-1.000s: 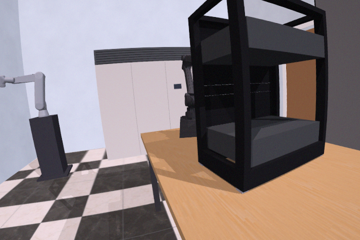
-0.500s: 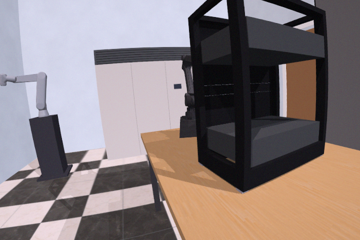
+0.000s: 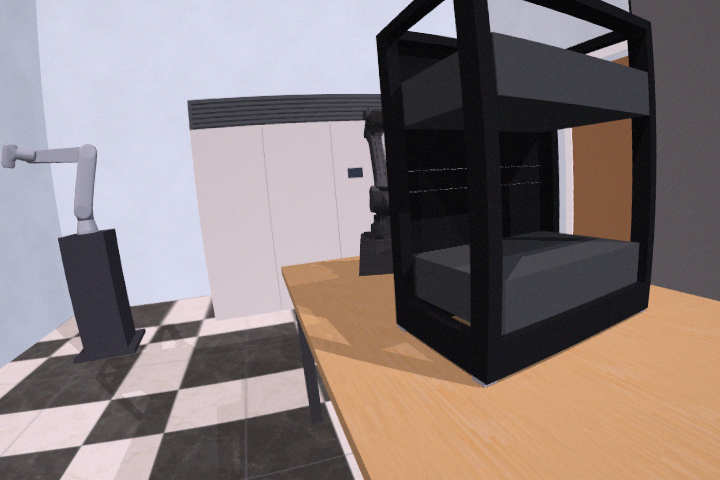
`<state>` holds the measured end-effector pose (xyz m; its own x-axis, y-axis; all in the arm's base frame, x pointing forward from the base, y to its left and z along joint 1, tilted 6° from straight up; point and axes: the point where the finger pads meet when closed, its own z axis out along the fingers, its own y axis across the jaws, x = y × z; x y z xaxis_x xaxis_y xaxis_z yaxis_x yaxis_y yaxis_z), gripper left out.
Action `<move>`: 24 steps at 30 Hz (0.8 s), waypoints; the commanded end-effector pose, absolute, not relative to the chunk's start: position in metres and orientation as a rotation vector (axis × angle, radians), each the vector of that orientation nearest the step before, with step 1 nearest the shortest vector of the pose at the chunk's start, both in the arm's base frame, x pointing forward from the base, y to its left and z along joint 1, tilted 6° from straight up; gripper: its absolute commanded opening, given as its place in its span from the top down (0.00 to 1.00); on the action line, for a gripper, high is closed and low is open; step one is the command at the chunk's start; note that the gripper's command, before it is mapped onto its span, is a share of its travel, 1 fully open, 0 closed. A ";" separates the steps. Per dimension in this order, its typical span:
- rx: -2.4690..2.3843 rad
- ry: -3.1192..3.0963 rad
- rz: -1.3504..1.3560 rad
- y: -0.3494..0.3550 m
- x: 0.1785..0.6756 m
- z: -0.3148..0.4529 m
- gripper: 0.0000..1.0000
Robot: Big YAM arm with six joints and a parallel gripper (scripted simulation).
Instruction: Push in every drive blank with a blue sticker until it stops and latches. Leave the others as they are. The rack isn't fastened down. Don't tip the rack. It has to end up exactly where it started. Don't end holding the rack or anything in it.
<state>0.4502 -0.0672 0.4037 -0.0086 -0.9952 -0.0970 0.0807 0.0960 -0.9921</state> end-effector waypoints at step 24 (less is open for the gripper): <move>-1.092 1.243 -1.178 -0.074 0.440 0.388 1.00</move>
<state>0.4495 -0.0682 0.3997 -0.0100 -0.9951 -0.0986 0.0725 0.0976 -0.9926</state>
